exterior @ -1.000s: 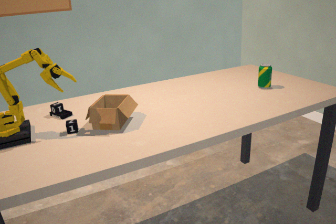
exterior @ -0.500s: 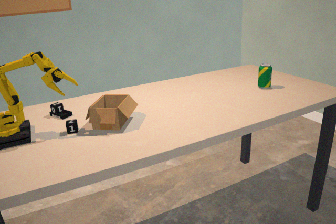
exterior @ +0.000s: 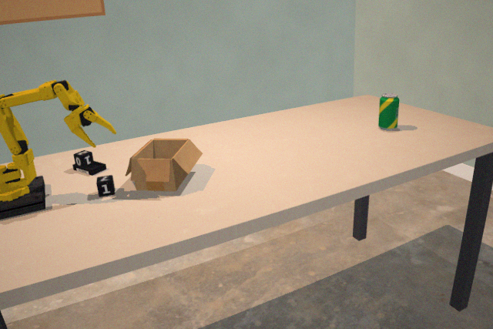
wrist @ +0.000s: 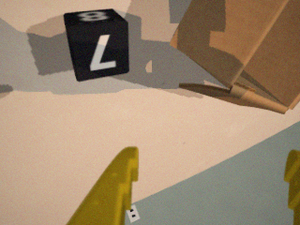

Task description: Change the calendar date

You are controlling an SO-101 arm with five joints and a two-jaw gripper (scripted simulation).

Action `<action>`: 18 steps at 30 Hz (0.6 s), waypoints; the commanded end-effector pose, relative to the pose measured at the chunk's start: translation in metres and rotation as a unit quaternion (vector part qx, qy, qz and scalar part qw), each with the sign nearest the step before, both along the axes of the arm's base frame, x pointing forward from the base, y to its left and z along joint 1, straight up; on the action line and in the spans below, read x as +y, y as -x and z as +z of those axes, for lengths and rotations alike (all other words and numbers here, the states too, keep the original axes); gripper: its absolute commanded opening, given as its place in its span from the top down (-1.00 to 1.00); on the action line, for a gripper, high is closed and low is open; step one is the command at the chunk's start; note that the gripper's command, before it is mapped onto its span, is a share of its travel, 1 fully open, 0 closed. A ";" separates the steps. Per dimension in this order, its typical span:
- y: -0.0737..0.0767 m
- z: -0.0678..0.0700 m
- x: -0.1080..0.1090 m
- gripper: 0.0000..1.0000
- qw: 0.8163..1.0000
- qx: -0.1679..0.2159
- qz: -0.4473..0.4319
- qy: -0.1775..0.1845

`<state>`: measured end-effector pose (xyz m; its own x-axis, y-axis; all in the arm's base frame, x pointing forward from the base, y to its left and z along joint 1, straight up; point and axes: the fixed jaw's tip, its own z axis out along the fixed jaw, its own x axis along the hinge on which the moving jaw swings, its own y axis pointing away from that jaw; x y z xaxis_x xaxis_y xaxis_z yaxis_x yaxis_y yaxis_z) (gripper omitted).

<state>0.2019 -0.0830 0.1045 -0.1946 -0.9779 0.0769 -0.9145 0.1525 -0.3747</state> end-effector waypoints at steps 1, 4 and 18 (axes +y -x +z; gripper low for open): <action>0.004 -0.024 0.000 0.30 0.998 0.058 -0.001 -0.023; 0.006 -0.030 0.000 0.30 0.997 0.072 -0.001 -0.029; 0.021 -0.074 0.006 0.30 0.980 0.186 -0.001 -0.075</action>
